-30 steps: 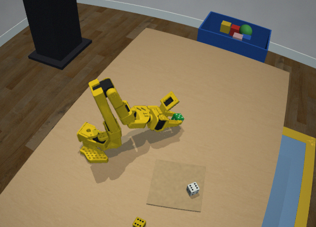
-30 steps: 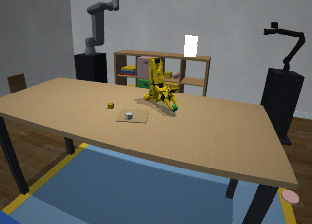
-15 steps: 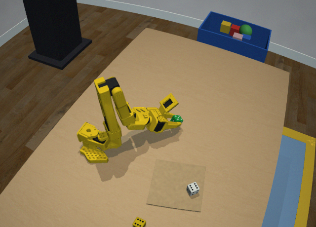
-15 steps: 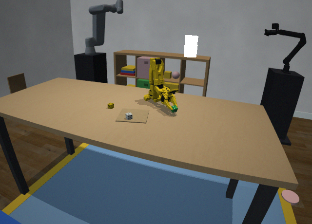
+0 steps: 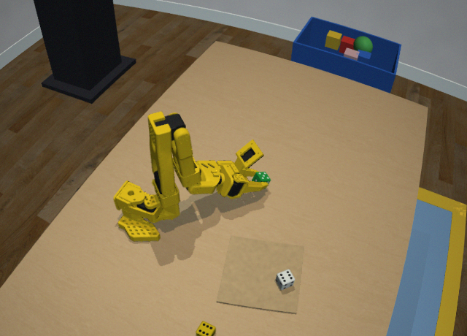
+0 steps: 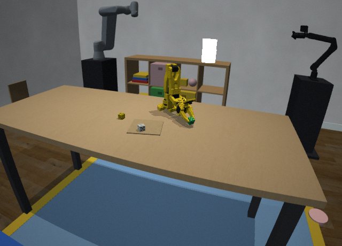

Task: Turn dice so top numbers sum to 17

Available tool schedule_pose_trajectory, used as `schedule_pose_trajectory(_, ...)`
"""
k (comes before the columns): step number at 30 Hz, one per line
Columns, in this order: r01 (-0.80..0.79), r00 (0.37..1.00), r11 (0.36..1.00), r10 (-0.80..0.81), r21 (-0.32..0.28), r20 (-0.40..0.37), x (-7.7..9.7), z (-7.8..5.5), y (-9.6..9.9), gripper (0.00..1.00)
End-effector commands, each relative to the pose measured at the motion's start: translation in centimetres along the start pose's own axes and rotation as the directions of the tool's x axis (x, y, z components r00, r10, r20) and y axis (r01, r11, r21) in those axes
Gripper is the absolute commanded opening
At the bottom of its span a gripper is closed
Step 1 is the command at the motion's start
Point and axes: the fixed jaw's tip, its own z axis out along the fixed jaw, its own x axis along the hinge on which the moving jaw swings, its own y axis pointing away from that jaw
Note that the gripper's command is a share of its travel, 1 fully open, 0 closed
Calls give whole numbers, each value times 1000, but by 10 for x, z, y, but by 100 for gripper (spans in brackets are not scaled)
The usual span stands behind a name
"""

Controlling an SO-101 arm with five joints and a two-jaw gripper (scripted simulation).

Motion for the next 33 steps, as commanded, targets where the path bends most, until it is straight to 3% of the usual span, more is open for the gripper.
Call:
schedule_pose_trajectory(1, -6, 999, 1000, 6, -11, 44, -8, 3, 3, 0)
schedule_pose_trajectory(33, -6, 999, 1000, 6, -11, 44, 1, 7, 3, 0)
